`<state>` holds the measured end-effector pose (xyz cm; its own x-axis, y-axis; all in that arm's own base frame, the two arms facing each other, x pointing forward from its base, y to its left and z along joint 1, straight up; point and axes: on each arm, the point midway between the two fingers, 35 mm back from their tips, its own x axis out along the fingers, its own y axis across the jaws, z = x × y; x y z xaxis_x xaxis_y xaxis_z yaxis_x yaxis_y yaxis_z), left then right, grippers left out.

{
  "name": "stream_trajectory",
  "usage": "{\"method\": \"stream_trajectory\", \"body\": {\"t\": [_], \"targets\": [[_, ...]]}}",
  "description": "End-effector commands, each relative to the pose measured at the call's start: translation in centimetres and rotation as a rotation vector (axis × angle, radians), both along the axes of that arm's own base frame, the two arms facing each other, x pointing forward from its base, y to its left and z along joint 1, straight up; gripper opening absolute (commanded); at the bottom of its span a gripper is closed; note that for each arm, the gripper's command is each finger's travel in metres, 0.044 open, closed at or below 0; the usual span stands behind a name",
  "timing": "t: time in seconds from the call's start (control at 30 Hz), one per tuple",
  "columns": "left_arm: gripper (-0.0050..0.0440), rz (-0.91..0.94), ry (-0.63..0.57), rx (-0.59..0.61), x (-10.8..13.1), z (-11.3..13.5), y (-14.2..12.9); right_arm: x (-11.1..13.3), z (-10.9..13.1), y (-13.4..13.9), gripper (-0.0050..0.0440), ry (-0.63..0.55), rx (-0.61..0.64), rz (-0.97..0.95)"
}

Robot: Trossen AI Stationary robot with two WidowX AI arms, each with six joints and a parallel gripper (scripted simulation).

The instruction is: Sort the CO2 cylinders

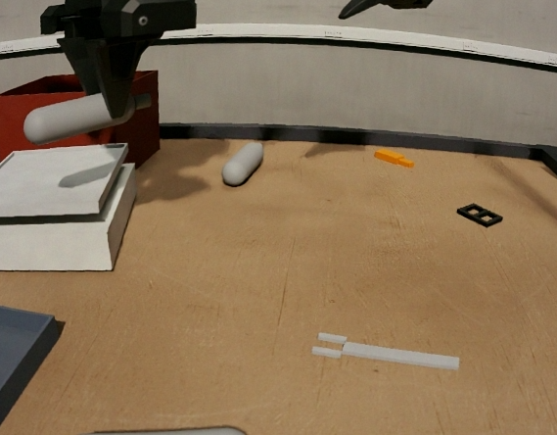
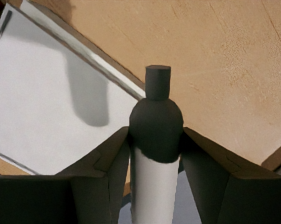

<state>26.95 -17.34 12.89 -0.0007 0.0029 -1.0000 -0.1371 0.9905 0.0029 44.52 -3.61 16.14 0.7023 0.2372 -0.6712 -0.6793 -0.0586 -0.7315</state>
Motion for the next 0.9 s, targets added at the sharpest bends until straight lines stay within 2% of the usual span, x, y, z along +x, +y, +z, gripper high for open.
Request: {"method": "stream_trajectory", "body": {"t": [0.0, 0.03, 0.1, 0.6, 0.67, 0.87], "targets": [[-0.0050, -0.001, -0.027, -0.018, -1.2, 1.5, 1.8, 0.0, 0.8, 0.3, 0.0440, -0.119, -0.198, 0.106], [-0.0050, -0.001, -0.027, -0.018, -1.4, 1.6, 2.2, 0.1, 0.7, 0.3, 0.0440, -0.133, -0.238, 0.128], [-0.0050, -0.001, -0.027, -0.018, -1.4, 1.6, 2.2, 0.1, 0.7, 0.3, 0.0440, -0.133, -0.238, 0.128], [-0.0050, -0.001, -0.025, -0.015, -4.9, 1.9, 6.3, 0.1, -0.8, 0.9, 0.0440, -0.303, -0.900, 0.465], [-0.0050, -0.001, -0.025, -0.015, -4.9, 1.9, 6.3, 0.1, -0.8, 0.9, 0.0440, -0.303, -0.900, 0.465], [-0.0050, 0.005, -0.025, -0.015, -5.5, 1.8, 7.0, -0.2, -1.2, 1.2, 0.0440, -0.337, -1.171, 0.591]]}}
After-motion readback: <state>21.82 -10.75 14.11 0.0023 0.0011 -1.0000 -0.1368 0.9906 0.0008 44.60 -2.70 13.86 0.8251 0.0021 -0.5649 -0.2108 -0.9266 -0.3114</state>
